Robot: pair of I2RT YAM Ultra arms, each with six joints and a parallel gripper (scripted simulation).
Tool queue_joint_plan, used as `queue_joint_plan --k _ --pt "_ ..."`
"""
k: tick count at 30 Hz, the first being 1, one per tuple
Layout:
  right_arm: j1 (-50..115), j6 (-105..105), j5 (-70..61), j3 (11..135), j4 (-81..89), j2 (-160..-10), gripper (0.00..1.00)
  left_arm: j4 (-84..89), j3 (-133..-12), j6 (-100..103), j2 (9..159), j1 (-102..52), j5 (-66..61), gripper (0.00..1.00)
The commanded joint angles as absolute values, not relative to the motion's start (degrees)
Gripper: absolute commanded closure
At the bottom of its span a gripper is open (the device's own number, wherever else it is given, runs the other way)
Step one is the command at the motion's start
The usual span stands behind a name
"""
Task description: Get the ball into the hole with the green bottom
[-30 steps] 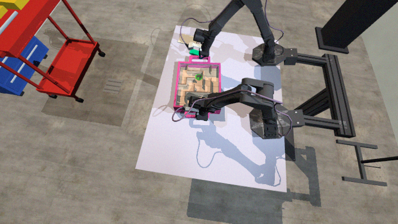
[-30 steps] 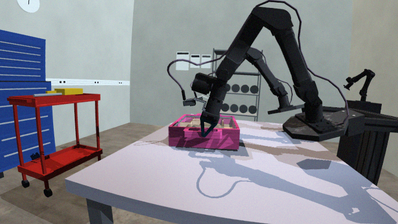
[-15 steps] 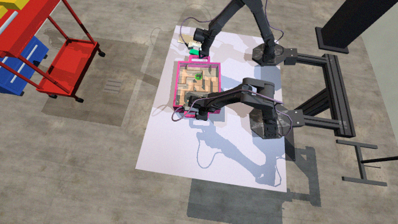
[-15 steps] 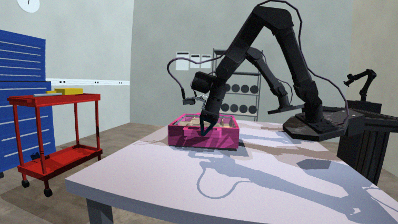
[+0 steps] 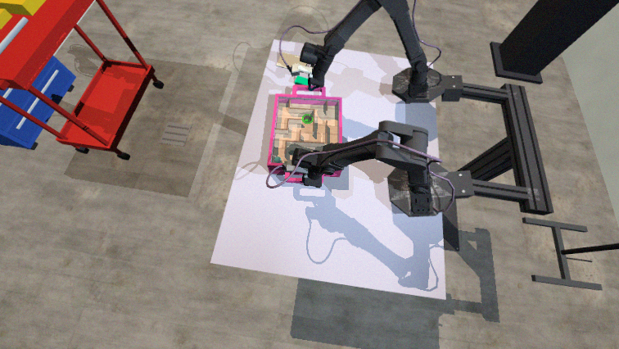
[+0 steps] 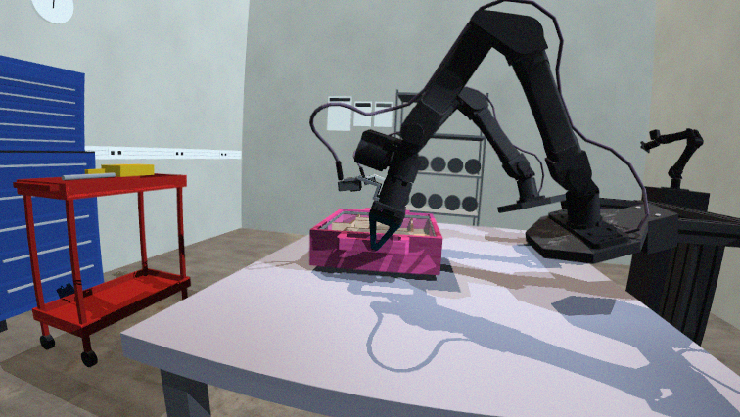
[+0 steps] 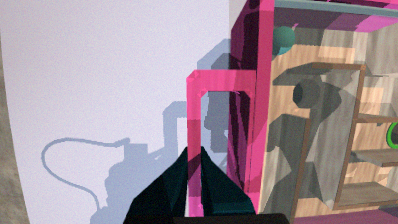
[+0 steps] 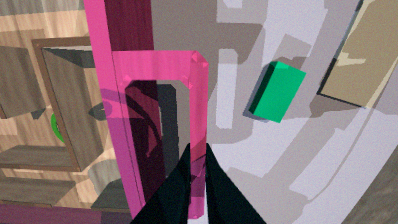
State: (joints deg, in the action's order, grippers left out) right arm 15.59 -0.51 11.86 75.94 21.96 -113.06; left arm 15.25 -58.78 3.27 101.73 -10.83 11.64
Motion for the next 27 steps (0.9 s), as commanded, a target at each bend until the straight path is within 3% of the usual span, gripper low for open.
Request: queue_joint_plan --k 1,13,14,17,19,20,22,27 --pt "16.9 0.0 12.4 80.1 18.7 -108.2 1.0 12.4 -62.5 2.7 97.0 -12.4 12.0 1.0" --pt "17.2 -0.1 12.9 78.6 16.6 -107.4 1.0 9.8 -60.3 2.5 96.7 -12.2 10.4 1.0" --pt "17.3 0.0 13.9 74.1 13.6 -107.4 1.0 5.8 -56.8 1.9 96.7 -10.7 9.8 1.0" --pt "17.3 -1.0 12.0 79.3 19.4 -107.5 1.0 14.0 -61.0 3.4 97.3 -11.5 10.9 1.0" --pt "17.9 -0.7 15.1 77.4 15.5 -105.9 1.0 6.2 -56.5 1.7 97.4 -9.6 8.4 1.0" --pt "17.3 0.3 11.5 74.8 14.9 -107.3 1.0 7.9 -57.9 3.0 96.5 -11.6 12.3 1.0" --pt "18.0 -1.1 15.6 77.6 17.5 -106.9 1.0 7.5 -59.1 1.7 96.7 -9.7 7.7 1.0" --pt "15.1 0.7 8.9 80.0 18.4 -110.2 1.0 15.6 -62.4 4.4 97.1 -12.9 14.8 1.0"
